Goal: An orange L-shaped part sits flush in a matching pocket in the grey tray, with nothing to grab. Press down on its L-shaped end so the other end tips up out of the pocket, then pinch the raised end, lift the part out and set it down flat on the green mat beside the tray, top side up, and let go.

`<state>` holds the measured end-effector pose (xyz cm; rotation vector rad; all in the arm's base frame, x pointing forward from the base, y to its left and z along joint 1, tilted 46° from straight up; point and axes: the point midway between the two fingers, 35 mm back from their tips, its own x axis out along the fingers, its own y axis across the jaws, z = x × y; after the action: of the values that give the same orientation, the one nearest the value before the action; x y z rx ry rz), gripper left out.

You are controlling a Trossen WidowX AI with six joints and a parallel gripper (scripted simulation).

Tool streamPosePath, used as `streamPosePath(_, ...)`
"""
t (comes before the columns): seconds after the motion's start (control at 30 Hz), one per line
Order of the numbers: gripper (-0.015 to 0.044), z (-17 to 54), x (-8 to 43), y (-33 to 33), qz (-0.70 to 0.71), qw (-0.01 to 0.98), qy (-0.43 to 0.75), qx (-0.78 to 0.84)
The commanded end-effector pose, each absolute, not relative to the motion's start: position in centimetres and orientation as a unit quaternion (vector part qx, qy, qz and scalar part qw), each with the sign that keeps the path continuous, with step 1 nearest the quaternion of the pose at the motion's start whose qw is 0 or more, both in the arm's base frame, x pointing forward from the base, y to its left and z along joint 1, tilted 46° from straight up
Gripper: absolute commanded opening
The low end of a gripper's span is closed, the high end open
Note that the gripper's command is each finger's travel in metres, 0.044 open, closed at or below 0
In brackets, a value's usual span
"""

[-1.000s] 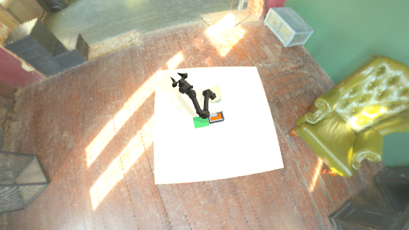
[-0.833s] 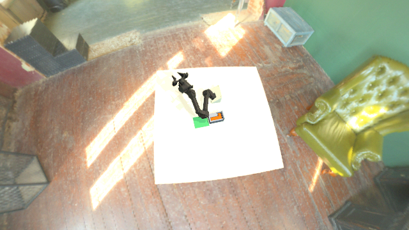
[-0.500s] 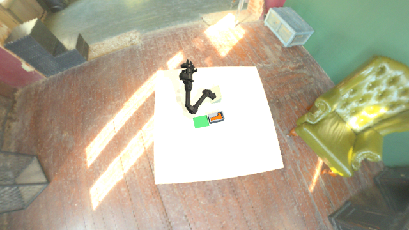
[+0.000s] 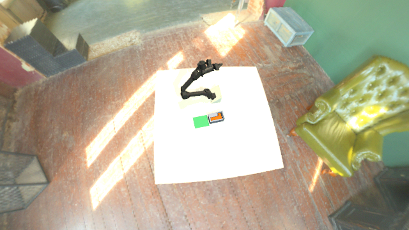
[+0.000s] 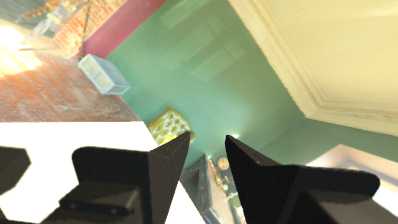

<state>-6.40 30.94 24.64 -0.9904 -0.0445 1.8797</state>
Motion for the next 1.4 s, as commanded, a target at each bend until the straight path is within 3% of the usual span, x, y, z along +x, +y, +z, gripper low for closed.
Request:
streamPosePath(0.0,0.0180,20.5,-0.1,32.3,0.687,0.568,0.150,-0.428)
streamPosePath(0.17,0.0180,15.6,9.1,30.6,0.501,0.664,0.367,-0.417)
streamPosePath(0.37,0.0180,10.3,18.5,23.9,0.183,0.716,0.580,-0.343)
streamPosePath(0.67,0.0180,6.8,25.7,10.8,-0.271,0.640,0.675,-0.249)
streamPosePath(1.37,0.0180,1.5,25.4,4.6,-0.300,0.630,0.673,-0.245)
